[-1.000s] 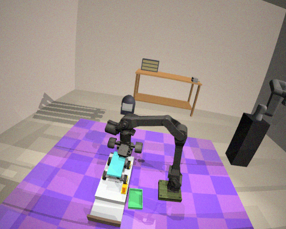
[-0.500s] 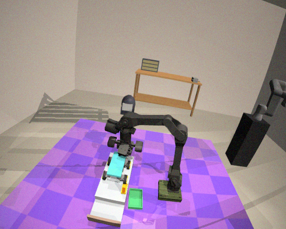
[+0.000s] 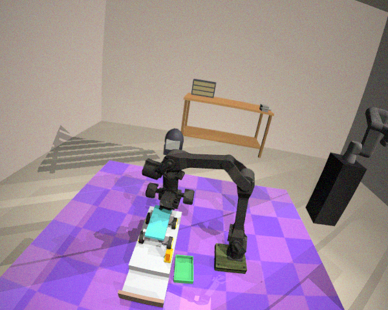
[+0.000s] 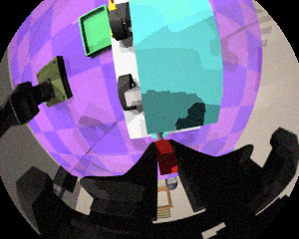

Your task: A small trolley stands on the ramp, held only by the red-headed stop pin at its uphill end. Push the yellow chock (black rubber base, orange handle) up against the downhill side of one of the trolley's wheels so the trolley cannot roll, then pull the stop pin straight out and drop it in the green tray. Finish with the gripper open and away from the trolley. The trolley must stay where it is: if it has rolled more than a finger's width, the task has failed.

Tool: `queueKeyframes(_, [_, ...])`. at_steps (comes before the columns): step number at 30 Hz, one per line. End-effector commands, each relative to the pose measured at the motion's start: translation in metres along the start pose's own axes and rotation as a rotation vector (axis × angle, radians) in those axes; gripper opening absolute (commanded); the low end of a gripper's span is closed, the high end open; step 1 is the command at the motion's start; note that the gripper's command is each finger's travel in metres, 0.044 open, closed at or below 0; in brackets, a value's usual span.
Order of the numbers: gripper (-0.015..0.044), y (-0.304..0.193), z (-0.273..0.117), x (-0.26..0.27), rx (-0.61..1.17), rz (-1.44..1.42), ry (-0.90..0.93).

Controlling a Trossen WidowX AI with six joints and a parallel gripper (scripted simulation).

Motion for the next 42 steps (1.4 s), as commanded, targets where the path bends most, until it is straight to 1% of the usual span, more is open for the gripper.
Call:
queueKeyframes(1, [0.0, -0.001, -0.005, 0.0, 0.006, 0.005, -0.004])
queueKeyframes(27, [0.0, -0.007, -0.019, -0.002, 0.006, 0.005, -0.004])
queueKeyframes(42, [0.0, -0.031, -0.015, -0.004, 0.008, 0.005, -0.004])
Point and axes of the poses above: the point midway between the two fingers, 35 mm back from their tips, its own z axis out along the fingers, its own x axis across the jaws, y = z × x, the point moved 10 cm from there along -z, back along the fingers, and after that the axes turned 7 degrees about z, right-handed, at the moved point
